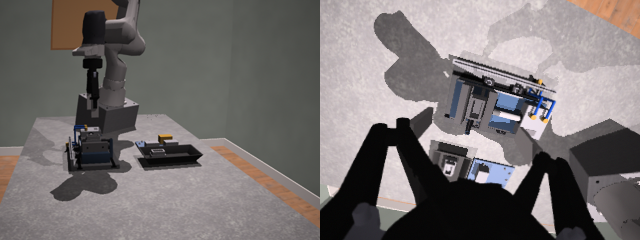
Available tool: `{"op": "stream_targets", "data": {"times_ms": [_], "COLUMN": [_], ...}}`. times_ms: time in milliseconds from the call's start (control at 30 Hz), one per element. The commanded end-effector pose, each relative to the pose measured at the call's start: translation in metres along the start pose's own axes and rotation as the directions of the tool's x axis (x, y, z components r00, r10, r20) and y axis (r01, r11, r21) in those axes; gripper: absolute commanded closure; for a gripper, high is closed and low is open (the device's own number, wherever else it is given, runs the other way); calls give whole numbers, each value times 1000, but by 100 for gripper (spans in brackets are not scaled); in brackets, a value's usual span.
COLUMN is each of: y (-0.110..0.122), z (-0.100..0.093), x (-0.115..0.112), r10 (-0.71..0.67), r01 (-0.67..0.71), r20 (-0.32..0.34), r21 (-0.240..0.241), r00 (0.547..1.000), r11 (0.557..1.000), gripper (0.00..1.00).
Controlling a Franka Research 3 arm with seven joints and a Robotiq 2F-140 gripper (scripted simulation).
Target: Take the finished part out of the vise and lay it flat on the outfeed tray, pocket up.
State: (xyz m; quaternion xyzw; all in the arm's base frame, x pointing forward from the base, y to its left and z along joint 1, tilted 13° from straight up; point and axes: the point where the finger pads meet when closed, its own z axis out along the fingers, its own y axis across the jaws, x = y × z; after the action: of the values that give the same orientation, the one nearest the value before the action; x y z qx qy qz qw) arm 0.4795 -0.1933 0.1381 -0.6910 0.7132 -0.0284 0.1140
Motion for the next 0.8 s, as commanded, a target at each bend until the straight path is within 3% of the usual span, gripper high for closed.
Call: {"op": "stream_targets", "data": {"times_ms": [0,467,500,767], "y": [0,0,0,0], "z": [0,0,0,0], "x": [0,0,0,0], "r10": [31,31,31,31], "r01": [-31,-31,-31,-31], "r20": [-6,-6,-6,-6], "r21": [0,0,0,0], "r00": [999,999,999,999], "r11": [1000,1000,1000,1000], "gripper": [0,0,100,100]}}
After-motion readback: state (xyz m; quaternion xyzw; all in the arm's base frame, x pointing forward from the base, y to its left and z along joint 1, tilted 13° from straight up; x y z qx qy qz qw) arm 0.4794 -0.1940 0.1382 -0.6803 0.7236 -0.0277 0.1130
